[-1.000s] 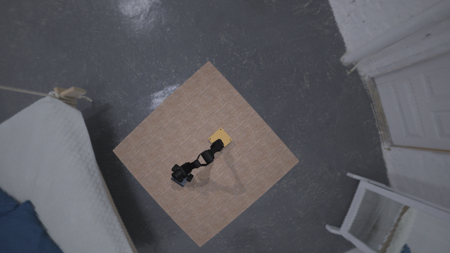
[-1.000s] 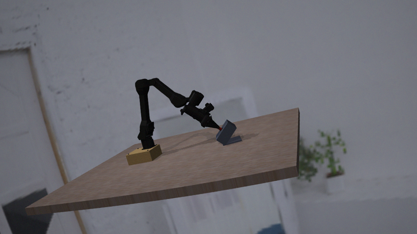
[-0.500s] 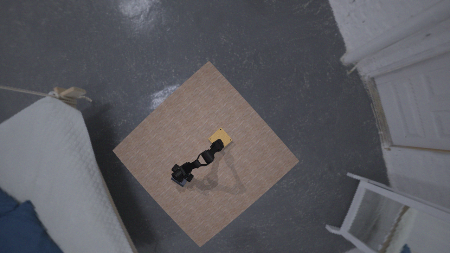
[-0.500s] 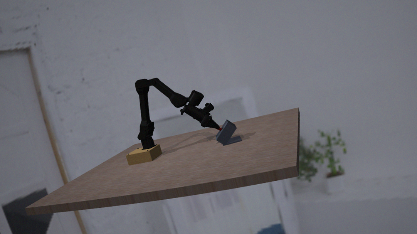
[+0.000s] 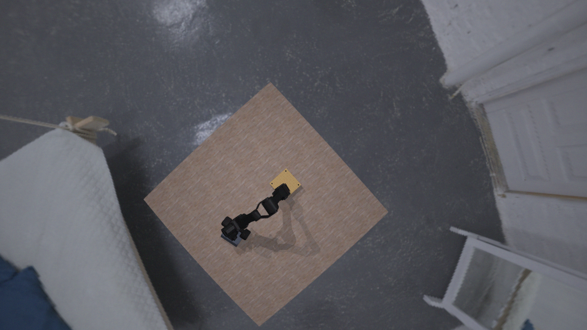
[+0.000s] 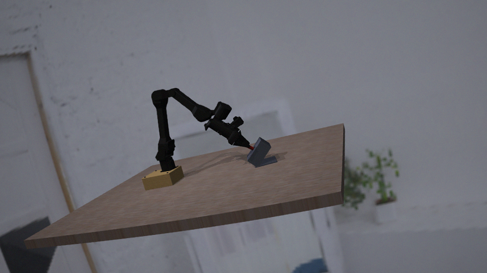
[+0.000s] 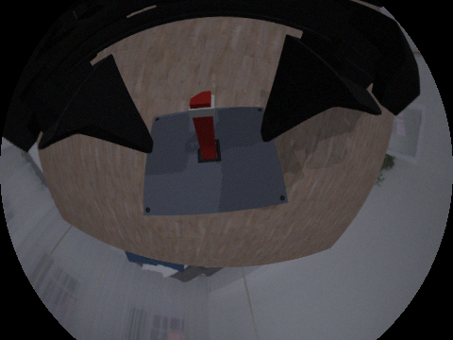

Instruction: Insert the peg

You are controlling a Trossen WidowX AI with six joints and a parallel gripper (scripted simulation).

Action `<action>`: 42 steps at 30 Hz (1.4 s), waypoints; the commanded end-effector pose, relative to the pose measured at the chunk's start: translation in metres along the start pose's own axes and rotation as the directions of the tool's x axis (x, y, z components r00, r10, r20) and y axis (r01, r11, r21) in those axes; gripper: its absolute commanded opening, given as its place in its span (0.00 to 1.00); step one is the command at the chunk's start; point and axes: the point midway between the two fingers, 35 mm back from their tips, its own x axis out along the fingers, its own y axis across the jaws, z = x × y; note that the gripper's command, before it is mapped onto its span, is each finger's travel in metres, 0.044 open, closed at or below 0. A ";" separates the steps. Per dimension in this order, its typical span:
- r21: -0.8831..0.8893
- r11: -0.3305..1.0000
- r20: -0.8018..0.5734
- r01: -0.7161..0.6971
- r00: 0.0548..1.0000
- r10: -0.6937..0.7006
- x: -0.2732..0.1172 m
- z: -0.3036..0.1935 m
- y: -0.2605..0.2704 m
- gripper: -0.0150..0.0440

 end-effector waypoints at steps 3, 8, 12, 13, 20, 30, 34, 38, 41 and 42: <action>-0.002 1.000 -0.003 -0.002 1.000 0.002 -0.008 0.000 -0.001 1.00; -0.002 1.000 -0.003 -0.002 1.000 0.002 -0.014 0.001 -0.001 1.00; -0.001 1.000 -0.004 -0.002 1.000 0.002 -0.020 0.001 -0.002 1.00; -0.001 1.000 -0.004 -0.001 1.000 0.001 -0.021 0.001 -0.002 1.00; 0.000 1.000 -0.005 -0.001 1.000 0.001 -0.031 0.002 -0.002 1.00; 0.001 1.000 -0.006 0.000 1.000 0.000 -0.045 0.004 -0.003 1.00; 0.001 1.000 -0.006 0.000 1.000 0.000 -0.051 0.004 -0.003 1.00; 0.002 1.000 -0.006 0.000 1.000 0.000 -0.056 0.004 -0.003 1.00; 0.002 1.000 -0.007 0.000 1.000 0.000 -0.061 0.005 -0.003 1.00; 0.002 1.000 -0.007 0.000 1.000 0.000 -0.062 0.005 -0.003 1.00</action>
